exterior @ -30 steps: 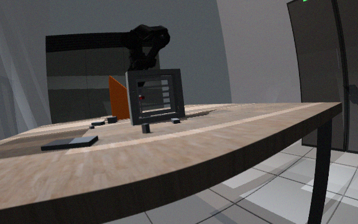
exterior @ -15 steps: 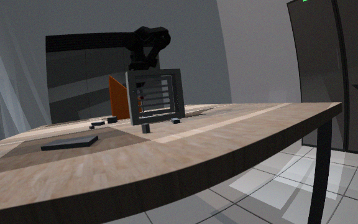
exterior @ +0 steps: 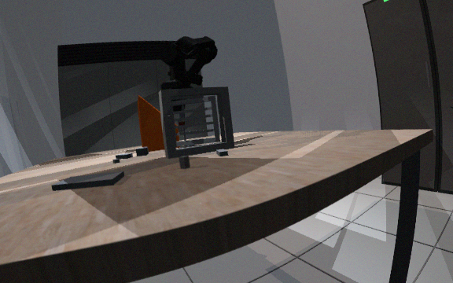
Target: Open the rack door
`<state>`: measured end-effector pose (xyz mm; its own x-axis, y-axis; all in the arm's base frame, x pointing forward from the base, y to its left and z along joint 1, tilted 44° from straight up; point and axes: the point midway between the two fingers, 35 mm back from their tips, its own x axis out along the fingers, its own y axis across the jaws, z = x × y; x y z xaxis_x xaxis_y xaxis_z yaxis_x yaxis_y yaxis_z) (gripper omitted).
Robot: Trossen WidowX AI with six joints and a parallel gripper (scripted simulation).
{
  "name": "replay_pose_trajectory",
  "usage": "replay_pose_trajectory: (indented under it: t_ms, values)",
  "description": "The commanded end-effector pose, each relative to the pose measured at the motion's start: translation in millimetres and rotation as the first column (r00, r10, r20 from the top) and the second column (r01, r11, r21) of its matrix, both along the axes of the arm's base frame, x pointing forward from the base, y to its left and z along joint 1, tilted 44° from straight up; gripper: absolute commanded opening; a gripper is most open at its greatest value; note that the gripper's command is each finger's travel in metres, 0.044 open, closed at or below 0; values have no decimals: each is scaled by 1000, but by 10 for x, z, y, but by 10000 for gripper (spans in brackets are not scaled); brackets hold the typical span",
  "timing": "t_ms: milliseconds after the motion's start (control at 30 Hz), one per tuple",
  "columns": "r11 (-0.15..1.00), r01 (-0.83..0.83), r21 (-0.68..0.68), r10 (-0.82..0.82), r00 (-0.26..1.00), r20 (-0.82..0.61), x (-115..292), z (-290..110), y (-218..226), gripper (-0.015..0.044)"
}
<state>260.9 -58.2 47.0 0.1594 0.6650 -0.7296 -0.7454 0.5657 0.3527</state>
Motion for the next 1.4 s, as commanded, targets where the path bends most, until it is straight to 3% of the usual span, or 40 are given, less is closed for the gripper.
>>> replay_pose_trajectory:
  t_ms: [0,1367]
  values:
    - [999,52,10,-51,998,-40,-34,42,47,14]
    - [869,494,-5,-443,774,-452,-242,558,663,14]
